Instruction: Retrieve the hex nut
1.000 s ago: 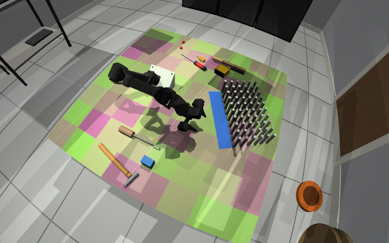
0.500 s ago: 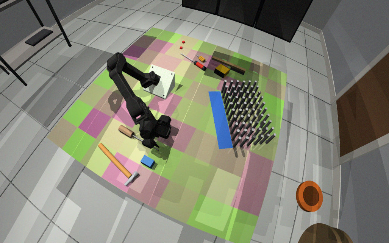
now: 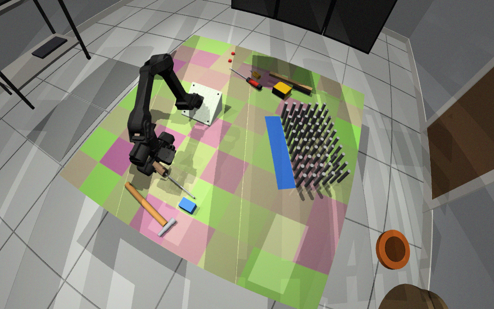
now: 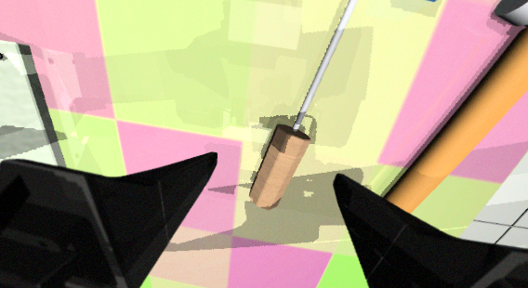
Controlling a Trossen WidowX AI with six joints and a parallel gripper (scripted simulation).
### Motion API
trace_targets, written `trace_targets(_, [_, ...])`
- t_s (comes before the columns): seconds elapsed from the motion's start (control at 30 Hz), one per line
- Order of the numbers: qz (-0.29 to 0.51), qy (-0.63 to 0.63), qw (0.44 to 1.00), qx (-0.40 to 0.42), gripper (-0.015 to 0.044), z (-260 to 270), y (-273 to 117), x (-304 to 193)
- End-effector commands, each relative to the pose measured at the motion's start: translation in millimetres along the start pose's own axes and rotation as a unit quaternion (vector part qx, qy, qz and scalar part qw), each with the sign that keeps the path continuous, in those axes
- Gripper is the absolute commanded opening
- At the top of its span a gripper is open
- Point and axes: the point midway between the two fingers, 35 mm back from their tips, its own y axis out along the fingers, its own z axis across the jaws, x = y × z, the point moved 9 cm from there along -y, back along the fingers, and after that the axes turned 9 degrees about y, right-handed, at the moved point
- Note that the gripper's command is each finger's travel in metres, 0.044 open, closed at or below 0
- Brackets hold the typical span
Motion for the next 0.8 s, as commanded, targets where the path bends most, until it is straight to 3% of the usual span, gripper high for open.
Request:
trace_targets(0.0, [0.012, -0.007, 1.0, 0.003, 0.044, 0, -10, -10])
trace_targets(0.13, [0.012, -0.001, 1.0, 0.003, 0.044, 0, -10, -11])
trace_targets(0.3, [0.013, 0.104, 0.995, 0.0, 0.044, -12, -10, -22])
trace_targets(0.77, [0.013, 0.104, 0.995, 0.0, 0.044, -12, -10, -22])
